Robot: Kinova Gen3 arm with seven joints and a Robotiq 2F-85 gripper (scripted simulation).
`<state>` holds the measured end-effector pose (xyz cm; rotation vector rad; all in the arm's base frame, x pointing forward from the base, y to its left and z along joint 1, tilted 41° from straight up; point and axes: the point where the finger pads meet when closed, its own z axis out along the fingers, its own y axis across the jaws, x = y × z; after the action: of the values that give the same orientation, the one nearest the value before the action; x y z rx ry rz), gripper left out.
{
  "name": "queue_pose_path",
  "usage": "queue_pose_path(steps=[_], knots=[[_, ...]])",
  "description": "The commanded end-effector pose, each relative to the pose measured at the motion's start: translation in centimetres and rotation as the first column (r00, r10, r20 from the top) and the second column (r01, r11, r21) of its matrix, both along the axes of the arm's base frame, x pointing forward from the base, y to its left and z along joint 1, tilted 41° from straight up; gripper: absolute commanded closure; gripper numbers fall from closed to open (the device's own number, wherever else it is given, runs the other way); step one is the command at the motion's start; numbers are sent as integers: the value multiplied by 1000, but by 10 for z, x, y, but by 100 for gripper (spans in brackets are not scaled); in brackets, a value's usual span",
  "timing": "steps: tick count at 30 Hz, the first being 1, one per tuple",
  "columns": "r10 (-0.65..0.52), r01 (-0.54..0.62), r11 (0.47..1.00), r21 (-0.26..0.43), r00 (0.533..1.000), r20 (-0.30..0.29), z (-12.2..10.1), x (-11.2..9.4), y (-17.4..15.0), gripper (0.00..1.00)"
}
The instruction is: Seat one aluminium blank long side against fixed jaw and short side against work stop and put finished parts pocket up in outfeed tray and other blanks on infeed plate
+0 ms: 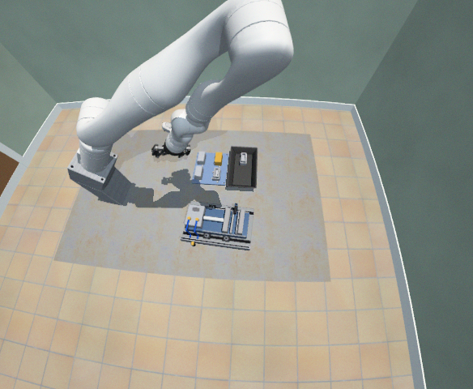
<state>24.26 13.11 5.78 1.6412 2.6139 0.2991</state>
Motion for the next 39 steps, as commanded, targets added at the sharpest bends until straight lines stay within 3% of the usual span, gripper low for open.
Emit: queue_pose_path(steps=[1, 10, 16, 21, 39], knots=[[-2, 2, 1000, 1, 1000, 2, 0, 0, 0, 0], [-37, 38, 999, -17, 999, 37, 4, 9, -4, 0], [-88, 92, 995, -34, 992, 91, 11, 22, -10, 0], [-164, 174, 984, -41, 970, 180, 25, 43, -16, 0], [-192, 204, 978, -37, 958, 213, 31, 50, -17, 0]])
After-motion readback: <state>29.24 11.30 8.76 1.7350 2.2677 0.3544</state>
